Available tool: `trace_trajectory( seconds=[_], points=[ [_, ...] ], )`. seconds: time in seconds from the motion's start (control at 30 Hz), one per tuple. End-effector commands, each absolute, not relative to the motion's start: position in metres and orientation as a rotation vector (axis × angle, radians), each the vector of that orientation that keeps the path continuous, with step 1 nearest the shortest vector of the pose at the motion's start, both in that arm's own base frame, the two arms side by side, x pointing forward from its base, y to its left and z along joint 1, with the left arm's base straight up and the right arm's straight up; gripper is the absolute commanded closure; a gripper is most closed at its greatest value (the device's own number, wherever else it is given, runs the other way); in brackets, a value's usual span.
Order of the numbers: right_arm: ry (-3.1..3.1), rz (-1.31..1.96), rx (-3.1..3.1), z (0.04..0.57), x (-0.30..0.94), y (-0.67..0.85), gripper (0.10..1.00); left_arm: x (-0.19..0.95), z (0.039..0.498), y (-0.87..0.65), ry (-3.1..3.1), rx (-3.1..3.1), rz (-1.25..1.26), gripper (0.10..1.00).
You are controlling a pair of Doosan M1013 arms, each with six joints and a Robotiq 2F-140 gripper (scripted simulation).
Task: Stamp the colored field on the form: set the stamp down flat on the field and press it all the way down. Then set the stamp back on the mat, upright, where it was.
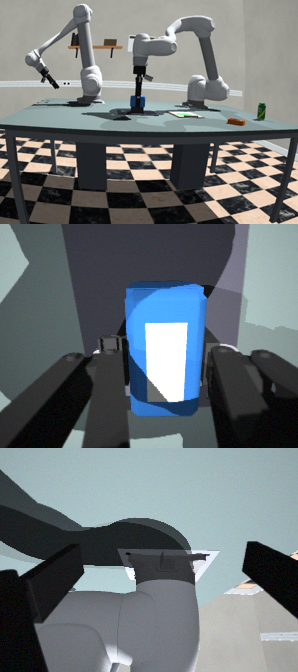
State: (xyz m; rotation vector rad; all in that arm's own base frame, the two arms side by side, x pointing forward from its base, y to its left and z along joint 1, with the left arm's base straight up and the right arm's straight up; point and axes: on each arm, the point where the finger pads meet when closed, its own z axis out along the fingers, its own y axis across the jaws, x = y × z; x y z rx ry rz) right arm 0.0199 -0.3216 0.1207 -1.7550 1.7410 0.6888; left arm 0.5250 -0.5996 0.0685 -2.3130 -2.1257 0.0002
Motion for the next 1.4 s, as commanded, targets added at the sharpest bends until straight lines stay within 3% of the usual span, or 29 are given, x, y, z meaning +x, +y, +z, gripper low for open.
trace_trajectory(
  seconds=[0.0,0.43,0.77,1.37],
  points=[
    [1.741,0.688,-1.755,0.121,0.02,-0.322,0.098,0.525,0.07,-0.6,-2.127,-2.314,0.0,0.851],
    [1.741,0.688,-1.755,0.121,0.02,-0.322,0.098,0.525,0.072,-0.6,-2.127,-2.314,0.0,0.851],
    [1.741,0.688,-1.755,0.121,0.02,-0.322,0.098,0.525,0.109,-0.6,-2.127,-2.314,0.0,0.851],
    [1.741,0.688,-1.755,0.121,0.02,-0.322,0.098,0.527,0.11,-0.595,-2.128,-2.313,0.0,0.851]
  ],
)
